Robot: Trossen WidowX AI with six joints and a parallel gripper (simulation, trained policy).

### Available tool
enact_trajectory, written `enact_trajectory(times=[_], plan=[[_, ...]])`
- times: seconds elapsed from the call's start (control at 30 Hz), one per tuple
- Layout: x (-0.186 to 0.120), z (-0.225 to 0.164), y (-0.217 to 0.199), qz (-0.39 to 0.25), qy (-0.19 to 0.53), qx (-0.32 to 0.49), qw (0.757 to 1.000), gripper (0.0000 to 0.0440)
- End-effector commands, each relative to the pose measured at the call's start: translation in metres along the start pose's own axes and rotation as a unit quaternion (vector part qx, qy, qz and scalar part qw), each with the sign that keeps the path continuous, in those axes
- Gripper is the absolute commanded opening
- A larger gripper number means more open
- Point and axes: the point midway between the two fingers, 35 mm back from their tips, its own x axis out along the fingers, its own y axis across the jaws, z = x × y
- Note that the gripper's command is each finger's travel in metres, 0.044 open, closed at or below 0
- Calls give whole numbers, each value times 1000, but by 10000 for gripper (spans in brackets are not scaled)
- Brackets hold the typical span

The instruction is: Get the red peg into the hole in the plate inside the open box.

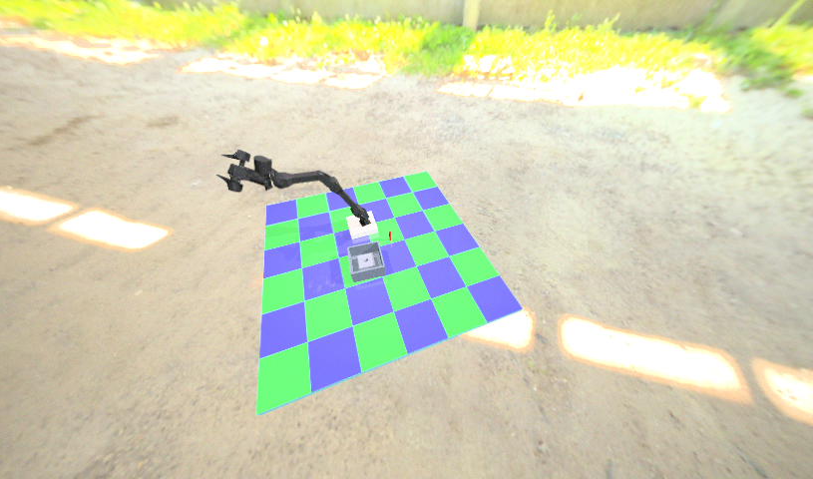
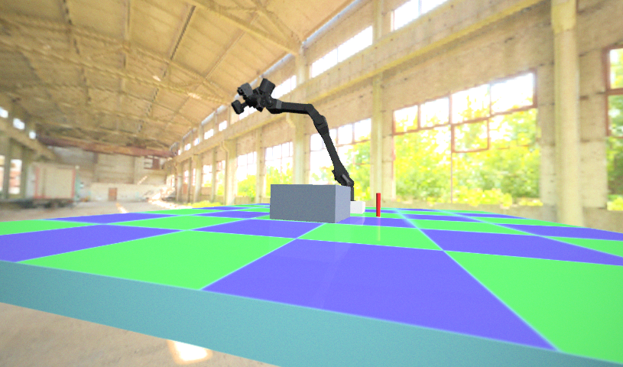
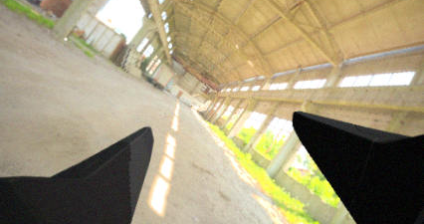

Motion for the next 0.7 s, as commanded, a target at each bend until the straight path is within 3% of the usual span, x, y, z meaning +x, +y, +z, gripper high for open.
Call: enact_trajectory(times=[0.0,0.33,0.67], plan=[[-11,-2,44,56,14,0,998,440],[-74,1,168,222,48,-6,974,440],[-184,10,264,379,80,-26,922,440]])
